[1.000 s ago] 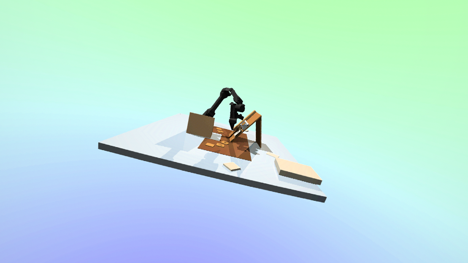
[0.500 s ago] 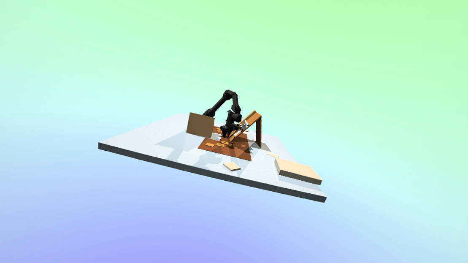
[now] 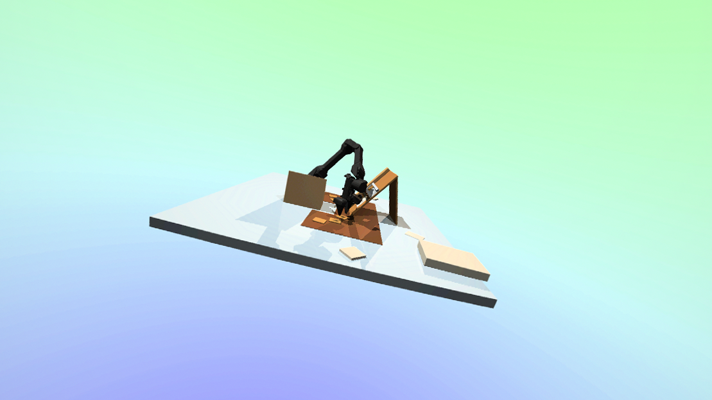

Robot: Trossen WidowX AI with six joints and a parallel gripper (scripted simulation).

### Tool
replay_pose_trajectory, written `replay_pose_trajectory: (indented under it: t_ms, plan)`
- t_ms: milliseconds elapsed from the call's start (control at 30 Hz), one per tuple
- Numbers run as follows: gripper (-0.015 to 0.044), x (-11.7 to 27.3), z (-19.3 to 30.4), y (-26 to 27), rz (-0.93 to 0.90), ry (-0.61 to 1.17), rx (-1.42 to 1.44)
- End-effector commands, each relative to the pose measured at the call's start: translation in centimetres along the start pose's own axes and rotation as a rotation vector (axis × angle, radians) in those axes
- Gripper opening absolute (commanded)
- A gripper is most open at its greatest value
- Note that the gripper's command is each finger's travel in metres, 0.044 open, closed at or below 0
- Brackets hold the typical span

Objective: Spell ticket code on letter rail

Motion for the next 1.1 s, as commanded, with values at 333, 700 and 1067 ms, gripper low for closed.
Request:
replay_pose_trajectory:
  t_ms: [333,700,1067]
  plan:
    - [0.0340,-1.7,0.0,0.0,-0.005,0.000,-0.004]
    - [0.0293,-1.7,0.0,0.0,-0.005,0.000,-0.004]
    - [0.0181,-1.5,0.1,0.0,-0.005,0.000,-0.004]
Point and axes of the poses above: the point midway between the two fingers, 35 mm back from their tips, its own x axis back along the fingers, its own y axis across the jaws, z = x × y, the point moved 7 cm from there along x, back along the fingers, and after that the axes turned 3 degrees about -x, right-handed, at the moved point
